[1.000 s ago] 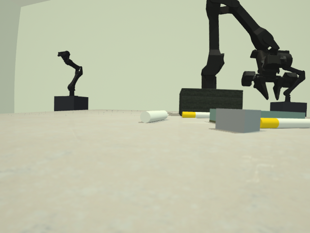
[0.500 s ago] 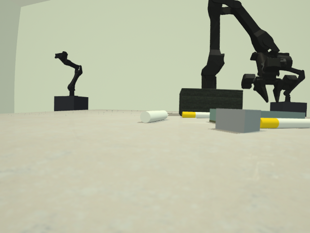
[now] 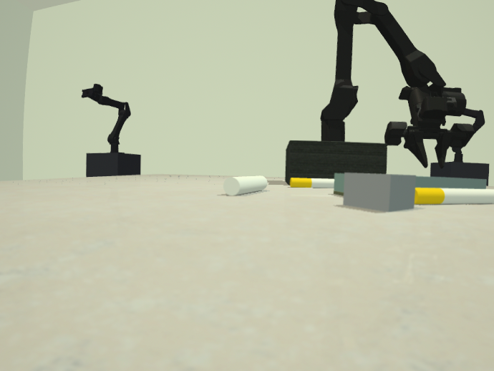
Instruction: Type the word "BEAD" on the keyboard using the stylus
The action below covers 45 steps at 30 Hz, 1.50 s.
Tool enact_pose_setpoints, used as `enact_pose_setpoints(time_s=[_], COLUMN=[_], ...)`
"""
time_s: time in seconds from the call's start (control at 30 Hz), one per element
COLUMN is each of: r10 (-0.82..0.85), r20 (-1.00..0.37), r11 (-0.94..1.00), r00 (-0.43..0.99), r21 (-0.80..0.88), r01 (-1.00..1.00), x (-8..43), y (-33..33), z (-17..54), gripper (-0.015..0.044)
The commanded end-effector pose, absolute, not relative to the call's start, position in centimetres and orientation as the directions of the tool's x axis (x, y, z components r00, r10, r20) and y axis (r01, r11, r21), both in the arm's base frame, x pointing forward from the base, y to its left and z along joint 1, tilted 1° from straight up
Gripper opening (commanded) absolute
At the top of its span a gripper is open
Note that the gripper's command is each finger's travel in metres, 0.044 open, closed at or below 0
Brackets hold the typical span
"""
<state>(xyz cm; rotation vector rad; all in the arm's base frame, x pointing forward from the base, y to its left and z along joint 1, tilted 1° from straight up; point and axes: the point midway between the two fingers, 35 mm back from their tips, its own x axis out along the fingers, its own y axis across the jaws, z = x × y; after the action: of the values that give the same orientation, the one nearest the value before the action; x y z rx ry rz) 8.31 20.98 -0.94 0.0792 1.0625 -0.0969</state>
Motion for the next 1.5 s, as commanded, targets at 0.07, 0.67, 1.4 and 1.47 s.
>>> enact_pose_setpoints(time_s=[0.07,0.67,1.4,1.47], r10=[-0.048,-0.048,-0.048,-0.048], r20=[-0.873,-0.872,-0.872,-0.872], r11=[0.993,0.993,0.993,0.993], r00=[0.486,0.486,0.486,0.486], r21=[0.013,0.013,0.013,0.013], r01=[0.121,0.121,0.121,0.121], x=[8.4,8.4,8.4,8.4], y=[20.8,20.8,20.8,20.8], z=[-1.5,-2.7,-4.2,-4.4], gripper=[0.0150,0.0150,0.0150,0.0150])
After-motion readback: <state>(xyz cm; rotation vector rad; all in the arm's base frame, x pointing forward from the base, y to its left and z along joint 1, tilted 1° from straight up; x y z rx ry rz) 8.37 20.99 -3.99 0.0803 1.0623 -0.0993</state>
